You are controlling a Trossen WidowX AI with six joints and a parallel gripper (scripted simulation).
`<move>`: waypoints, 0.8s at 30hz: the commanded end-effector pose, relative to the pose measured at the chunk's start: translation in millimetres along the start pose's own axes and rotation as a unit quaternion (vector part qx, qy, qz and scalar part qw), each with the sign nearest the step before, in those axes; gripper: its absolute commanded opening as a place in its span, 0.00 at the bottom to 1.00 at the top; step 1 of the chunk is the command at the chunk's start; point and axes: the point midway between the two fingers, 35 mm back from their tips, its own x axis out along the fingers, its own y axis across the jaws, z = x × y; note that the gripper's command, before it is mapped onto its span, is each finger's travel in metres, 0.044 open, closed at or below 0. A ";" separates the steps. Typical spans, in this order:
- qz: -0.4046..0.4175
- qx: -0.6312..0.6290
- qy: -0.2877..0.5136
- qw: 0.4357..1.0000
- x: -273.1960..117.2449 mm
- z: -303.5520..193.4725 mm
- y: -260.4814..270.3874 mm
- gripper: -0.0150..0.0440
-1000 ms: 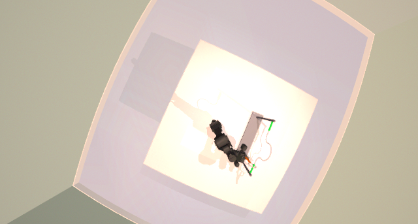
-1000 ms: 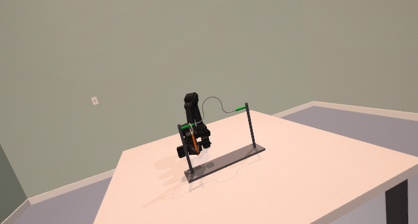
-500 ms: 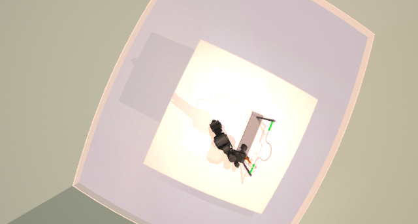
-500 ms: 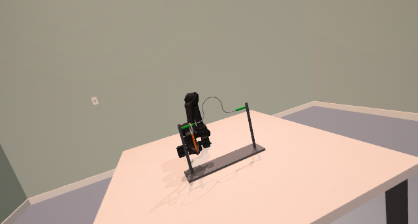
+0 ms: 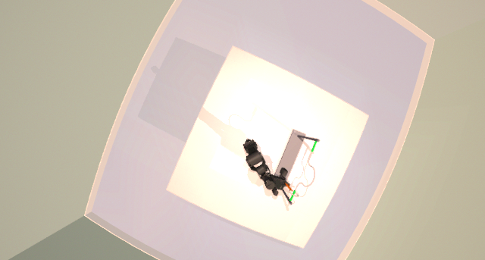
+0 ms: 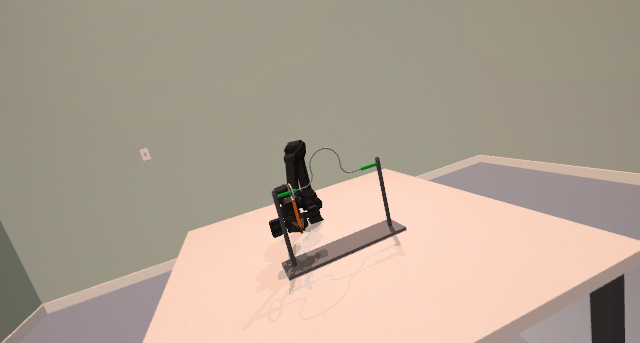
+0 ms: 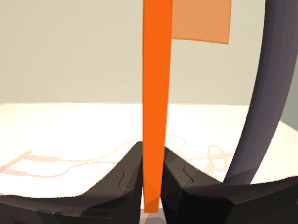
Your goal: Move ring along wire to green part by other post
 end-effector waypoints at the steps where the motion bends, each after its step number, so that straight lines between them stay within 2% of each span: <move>1: 0.000 0.002 -0.001 1.000 0.2 1.4 -0.4 0.00; 24: 0.000 0.002 -0.001 1.000 0.3 1.5 9.1 0.00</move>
